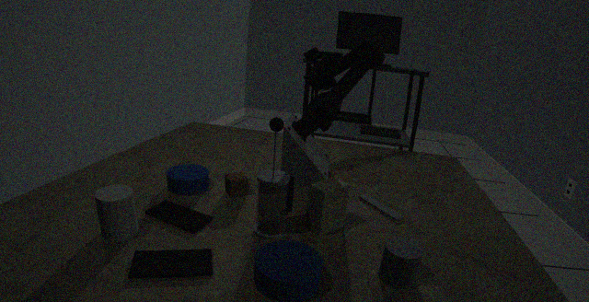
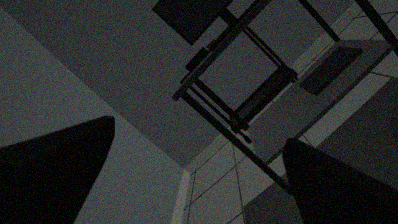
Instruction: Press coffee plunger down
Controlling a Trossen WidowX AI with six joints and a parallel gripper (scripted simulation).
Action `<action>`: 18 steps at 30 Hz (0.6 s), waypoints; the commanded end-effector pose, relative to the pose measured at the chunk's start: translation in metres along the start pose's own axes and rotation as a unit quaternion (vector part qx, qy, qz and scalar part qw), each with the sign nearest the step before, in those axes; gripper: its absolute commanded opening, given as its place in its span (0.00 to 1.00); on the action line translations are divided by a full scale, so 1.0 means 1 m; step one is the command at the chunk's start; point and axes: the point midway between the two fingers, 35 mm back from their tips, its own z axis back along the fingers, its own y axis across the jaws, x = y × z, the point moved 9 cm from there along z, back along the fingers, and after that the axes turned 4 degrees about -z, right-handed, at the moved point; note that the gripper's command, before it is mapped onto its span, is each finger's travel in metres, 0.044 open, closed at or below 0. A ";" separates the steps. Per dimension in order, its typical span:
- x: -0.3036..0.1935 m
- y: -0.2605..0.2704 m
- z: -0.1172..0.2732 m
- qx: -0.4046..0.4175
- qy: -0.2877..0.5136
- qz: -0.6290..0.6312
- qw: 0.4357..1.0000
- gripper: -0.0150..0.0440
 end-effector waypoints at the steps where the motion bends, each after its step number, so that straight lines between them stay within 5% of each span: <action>1: 0.000 0.002 0.000 0.004 0.002 0.000 1.000 0.98; 18: -0.016 0.150 0.080 0.315 0.160 -0.004 0.936 1.00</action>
